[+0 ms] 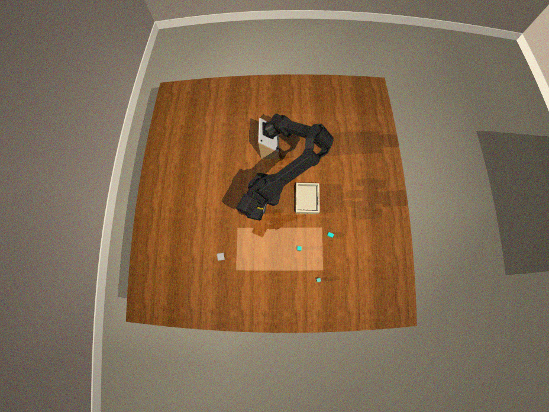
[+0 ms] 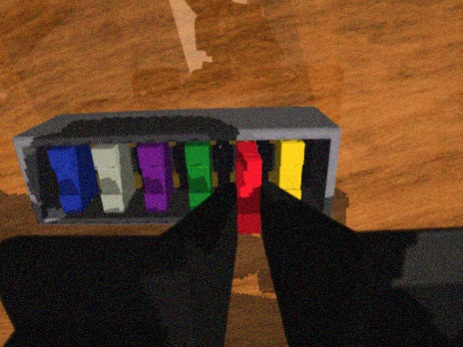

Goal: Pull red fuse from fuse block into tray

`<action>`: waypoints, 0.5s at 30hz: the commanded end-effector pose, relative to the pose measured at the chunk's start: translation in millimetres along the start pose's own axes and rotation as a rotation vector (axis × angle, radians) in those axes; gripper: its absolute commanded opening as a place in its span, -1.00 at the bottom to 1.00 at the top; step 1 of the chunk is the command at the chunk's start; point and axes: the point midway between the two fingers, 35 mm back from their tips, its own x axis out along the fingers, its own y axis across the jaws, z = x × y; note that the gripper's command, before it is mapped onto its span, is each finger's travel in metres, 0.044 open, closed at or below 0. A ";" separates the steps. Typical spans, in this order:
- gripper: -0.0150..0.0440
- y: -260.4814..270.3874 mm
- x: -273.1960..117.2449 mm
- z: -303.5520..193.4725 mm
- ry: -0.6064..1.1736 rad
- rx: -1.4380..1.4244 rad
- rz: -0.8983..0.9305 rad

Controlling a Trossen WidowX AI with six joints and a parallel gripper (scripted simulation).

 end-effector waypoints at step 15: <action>-0.49 -0.1 -9.8 0.0 0.005 -0.004 0.000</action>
